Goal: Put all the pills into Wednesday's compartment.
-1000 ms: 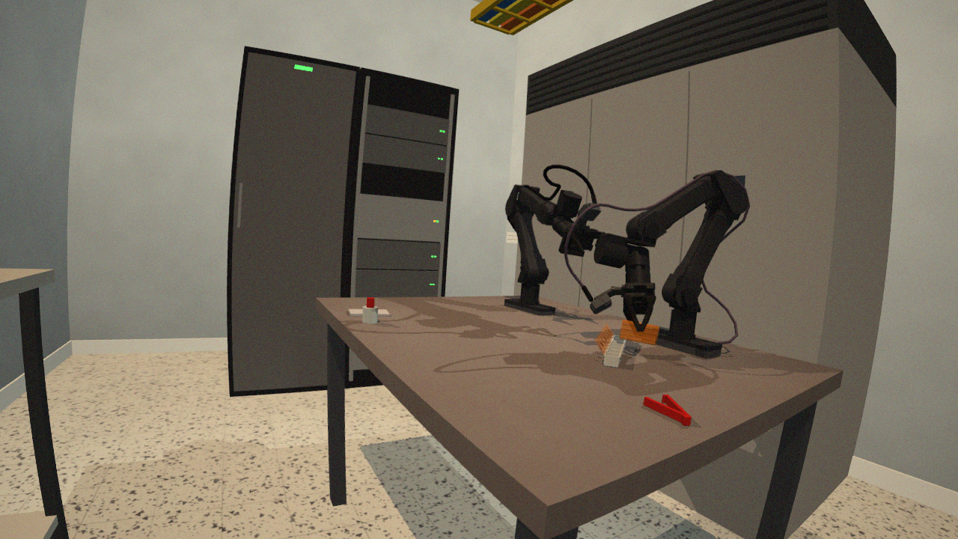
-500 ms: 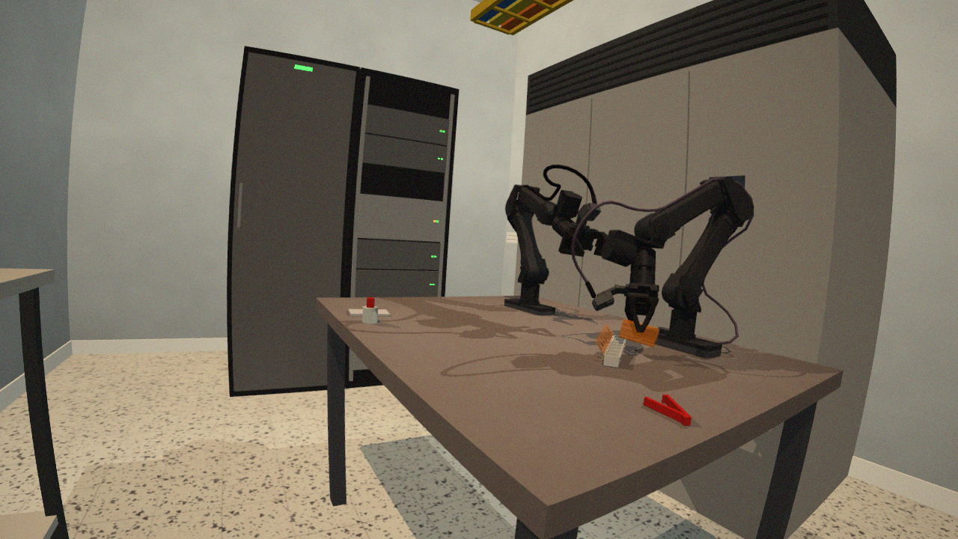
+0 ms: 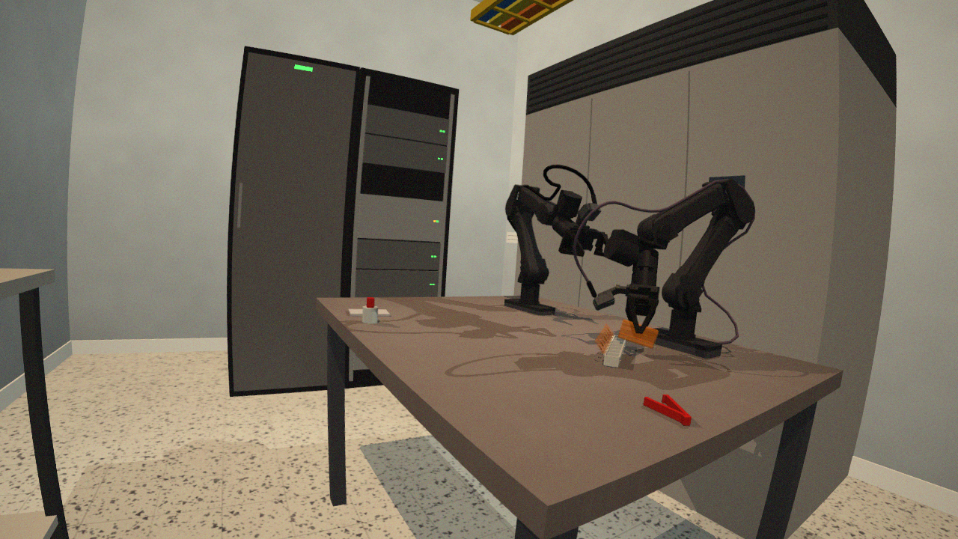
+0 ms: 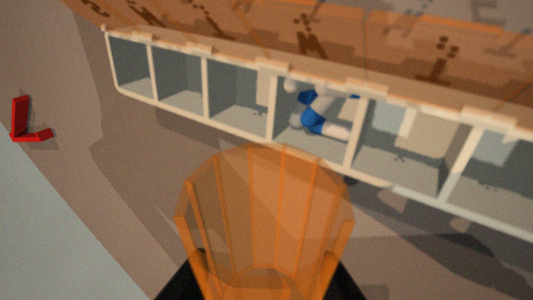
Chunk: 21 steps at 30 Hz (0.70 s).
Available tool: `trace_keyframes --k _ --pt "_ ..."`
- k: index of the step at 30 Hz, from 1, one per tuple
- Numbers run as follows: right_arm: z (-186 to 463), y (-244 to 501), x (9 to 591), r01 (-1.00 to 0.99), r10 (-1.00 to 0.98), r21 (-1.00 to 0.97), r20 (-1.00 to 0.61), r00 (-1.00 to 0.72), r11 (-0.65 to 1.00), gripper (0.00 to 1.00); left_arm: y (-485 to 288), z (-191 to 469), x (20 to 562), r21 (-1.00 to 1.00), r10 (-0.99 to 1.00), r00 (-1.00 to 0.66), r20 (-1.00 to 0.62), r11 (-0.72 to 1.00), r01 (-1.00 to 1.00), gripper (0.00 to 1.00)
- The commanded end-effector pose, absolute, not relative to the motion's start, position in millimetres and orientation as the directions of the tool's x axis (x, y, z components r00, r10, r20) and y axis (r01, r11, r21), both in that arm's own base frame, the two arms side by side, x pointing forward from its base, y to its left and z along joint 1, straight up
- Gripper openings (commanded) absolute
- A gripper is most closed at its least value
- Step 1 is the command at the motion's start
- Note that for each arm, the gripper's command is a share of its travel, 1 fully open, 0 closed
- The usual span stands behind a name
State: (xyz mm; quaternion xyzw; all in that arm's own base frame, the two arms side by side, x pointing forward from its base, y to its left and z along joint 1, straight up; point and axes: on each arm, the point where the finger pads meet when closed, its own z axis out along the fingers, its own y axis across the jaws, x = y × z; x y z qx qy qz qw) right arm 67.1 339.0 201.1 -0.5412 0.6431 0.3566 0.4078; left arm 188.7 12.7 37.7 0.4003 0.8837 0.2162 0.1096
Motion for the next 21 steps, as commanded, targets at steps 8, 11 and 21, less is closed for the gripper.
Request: trace_keyframes --k 8,11,21 --pt "211 338 64 -0.988 -0.378 0.011 -0.923 -0.068 0.153 1.0 30 46 178 0.457 0.727 -0.656 -0.205 0.663 0.592 0.36" --pt "211 338 64 -0.988 -0.378 0.011 -0.923 -0.068 0.153 1.0 34 47 174 0.45 0.715 -0.655 -0.247 0.683 0.576 0.36" --pt "211 338 64 -0.988 -0.378 0.011 -0.923 -0.068 0.153 1.0 39 49 168 0.423 0.705 -0.618 -0.349 0.707 0.567 0.36"
